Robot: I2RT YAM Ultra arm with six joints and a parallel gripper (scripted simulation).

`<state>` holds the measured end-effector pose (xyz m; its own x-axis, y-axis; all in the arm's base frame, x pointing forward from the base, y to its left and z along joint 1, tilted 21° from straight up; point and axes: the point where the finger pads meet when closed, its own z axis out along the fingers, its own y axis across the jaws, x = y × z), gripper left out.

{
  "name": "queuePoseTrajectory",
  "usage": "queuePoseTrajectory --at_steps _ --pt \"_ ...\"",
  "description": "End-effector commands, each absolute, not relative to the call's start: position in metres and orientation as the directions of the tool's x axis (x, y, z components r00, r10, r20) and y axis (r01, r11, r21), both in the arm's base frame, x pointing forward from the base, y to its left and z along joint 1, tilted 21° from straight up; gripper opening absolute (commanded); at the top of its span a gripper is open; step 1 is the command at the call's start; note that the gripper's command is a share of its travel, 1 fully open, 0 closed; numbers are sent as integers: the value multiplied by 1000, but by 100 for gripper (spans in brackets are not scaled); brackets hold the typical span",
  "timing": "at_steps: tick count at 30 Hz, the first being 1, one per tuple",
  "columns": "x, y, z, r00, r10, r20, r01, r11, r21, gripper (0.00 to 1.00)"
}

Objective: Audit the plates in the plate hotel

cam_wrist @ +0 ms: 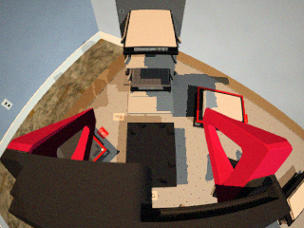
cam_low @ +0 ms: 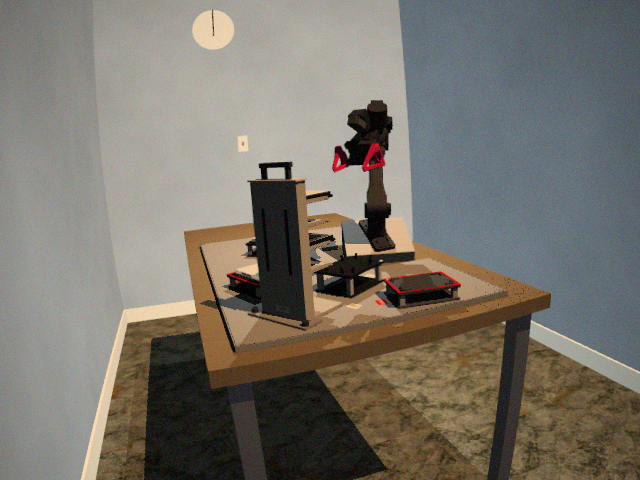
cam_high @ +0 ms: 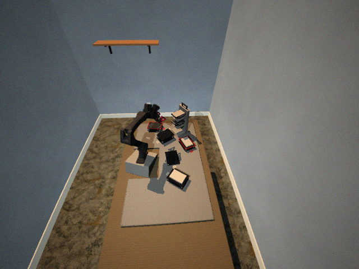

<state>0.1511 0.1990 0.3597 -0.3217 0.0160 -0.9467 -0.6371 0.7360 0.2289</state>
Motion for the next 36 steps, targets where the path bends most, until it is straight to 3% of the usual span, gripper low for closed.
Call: queuePoseTrajectory --at_steps 1,15,16,19,32,33,36 --pt "157 204 350 -325 -7 -946 -631 746 211 100" --pt "170 217 344 -325 -4 -946 -632 745 214 100" --pt "166 208 370 -294 62 -954 -639 729 244 100" --pt "174 221 340 -326 -6 -945 -631 746 213 100" --pt "187 233 333 -326 -5 -945 -631 746 214 100" --pt "183 226 362 -292 58 -955 -639 730 240 100" --pt "191 237 339 -319 9 -948 -633 742 220 100"
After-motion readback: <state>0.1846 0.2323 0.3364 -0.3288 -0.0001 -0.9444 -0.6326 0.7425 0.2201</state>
